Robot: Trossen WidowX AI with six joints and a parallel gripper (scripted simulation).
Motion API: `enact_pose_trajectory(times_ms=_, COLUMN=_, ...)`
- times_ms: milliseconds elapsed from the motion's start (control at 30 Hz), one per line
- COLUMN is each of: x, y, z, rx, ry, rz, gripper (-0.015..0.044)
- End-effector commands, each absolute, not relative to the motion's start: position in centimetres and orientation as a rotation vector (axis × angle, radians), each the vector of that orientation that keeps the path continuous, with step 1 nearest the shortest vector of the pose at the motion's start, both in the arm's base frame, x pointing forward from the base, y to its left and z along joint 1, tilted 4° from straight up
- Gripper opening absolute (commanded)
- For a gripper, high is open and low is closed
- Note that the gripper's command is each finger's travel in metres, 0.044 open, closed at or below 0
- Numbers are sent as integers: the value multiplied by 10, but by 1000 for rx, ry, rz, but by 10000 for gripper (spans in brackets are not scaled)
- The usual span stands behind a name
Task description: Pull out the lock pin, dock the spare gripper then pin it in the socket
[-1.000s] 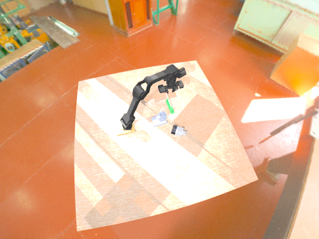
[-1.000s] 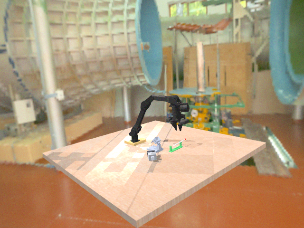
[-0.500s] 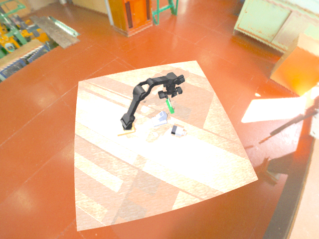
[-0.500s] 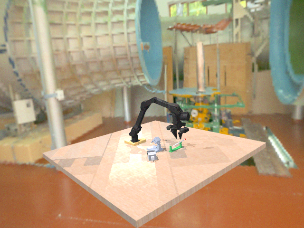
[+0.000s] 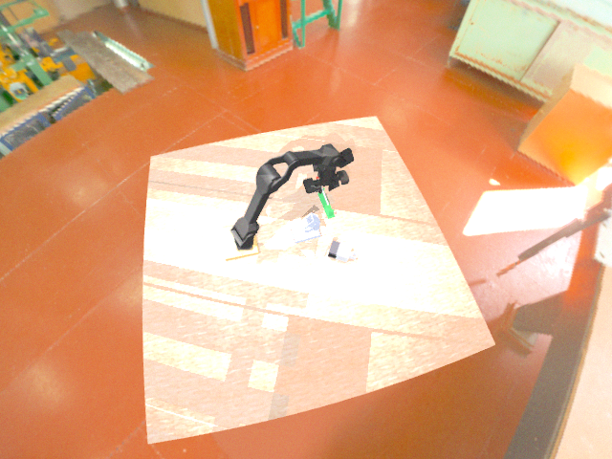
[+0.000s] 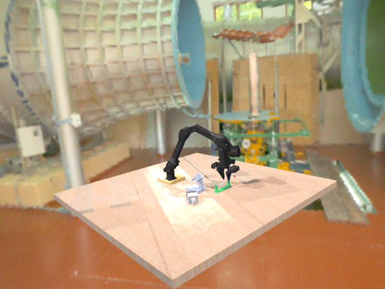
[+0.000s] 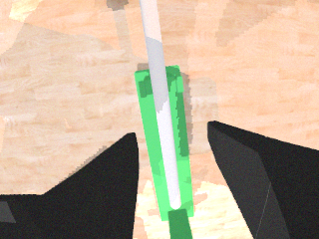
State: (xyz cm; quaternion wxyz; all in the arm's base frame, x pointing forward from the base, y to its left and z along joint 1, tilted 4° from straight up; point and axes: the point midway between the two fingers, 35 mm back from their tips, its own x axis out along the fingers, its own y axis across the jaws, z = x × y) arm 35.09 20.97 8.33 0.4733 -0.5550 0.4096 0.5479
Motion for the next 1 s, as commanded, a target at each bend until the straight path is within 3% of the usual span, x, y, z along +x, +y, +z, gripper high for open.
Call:
enact_pose_trajectory(times_ms=0, x=351, y=209, z=74, rx=-1363, ry=1005, rz=1343, gripper=180)
enact_pose_trajectory(times_ms=733, x=351, y=207, z=51, rx=-1363, ry=1005, rz=1343, gripper=180)
enact_pose_trajectory(times_ms=967, x=351, y=207, z=51, rx=-1363, ry=1005, rz=1343, gripper=0)
